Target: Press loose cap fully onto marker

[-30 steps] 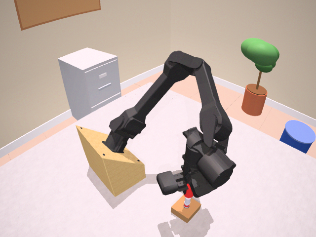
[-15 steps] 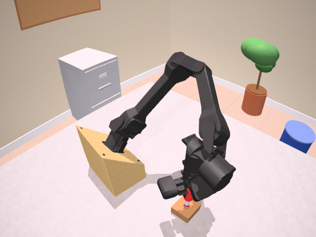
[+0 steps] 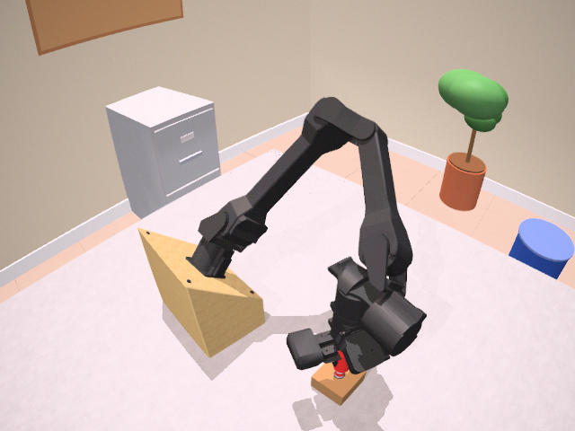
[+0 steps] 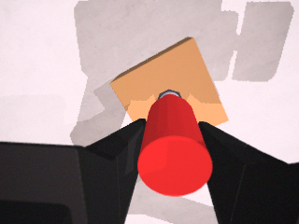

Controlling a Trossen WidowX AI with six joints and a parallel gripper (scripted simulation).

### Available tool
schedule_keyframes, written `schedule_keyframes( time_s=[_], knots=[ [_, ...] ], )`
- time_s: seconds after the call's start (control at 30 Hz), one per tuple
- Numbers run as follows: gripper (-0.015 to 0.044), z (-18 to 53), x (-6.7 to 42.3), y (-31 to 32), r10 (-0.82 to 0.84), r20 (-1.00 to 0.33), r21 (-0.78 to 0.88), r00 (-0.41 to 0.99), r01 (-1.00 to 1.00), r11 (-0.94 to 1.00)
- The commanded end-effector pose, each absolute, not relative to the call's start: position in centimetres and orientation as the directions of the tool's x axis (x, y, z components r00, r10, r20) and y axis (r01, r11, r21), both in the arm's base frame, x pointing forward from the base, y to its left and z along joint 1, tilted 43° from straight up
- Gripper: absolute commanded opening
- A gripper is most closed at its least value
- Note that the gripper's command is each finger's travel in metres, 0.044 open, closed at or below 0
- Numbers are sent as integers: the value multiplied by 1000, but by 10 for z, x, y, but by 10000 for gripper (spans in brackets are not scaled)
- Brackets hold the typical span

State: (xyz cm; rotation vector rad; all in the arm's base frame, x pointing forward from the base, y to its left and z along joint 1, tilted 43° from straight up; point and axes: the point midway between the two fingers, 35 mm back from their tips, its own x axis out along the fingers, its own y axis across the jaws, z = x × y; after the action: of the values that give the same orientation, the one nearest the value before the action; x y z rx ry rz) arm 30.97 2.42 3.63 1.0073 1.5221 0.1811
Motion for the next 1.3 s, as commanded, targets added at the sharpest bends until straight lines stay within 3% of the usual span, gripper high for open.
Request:
schedule_keyframes(
  time_s=[0.0, 0.3, 0.87, 1.23, 1.27],
  knots=[
    [0, 31, 309, 29, 674, -729, 635, 119, 484, 602],
    [0, 30, 309, 30, 675, -729, 635, 119, 484, 601],
    [440, 30, 309, 30, 672, -732, 633, 117, 482, 606],
    [440, 84, 300, -21, 670, -734, 631, 116, 483, 608],
    [414, 84, 300, -21, 670, -734, 634, 116, 471, 613]
  ],
)
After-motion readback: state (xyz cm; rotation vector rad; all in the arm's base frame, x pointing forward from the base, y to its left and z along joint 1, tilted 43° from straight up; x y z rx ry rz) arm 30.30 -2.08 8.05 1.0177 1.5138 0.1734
